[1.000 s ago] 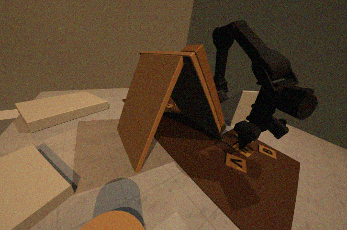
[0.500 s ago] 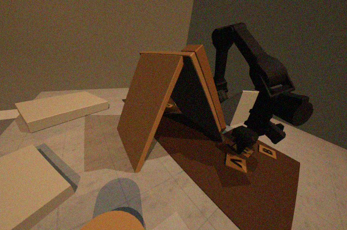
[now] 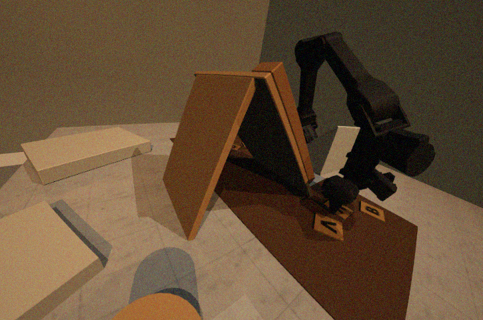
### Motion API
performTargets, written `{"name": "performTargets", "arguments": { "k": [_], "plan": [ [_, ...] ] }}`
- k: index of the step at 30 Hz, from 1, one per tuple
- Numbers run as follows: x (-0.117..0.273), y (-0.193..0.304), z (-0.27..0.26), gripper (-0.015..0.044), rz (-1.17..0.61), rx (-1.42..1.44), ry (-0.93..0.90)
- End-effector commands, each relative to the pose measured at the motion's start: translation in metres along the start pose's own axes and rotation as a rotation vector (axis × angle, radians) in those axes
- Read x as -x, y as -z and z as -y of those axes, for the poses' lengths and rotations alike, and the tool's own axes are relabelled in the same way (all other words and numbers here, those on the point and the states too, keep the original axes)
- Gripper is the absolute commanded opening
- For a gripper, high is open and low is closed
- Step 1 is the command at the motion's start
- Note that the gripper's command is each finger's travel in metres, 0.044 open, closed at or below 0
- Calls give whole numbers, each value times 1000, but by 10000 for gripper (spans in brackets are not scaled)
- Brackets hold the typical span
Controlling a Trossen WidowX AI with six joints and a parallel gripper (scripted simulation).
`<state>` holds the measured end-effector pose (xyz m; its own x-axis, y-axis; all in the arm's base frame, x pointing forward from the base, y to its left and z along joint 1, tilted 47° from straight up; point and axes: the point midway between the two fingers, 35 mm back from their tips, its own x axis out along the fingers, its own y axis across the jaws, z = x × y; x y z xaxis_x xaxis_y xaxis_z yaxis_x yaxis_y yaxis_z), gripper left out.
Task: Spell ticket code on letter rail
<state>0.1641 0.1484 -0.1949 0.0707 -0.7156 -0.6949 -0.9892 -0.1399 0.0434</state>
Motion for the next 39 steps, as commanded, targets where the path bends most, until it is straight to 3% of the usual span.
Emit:
{"name": "performTargets", "arguments": {
  "k": [1, 10, 19, 39],
  "plan": [
    [0, 0, 0, 294, -2, 6, 3],
    [0, 0, 0, 234, -2, 6, 3],
    [6, 0, 0, 0, -1, 6, 3],
    [18, 2, -1, 0, -1, 6, 3]
  ]
}}
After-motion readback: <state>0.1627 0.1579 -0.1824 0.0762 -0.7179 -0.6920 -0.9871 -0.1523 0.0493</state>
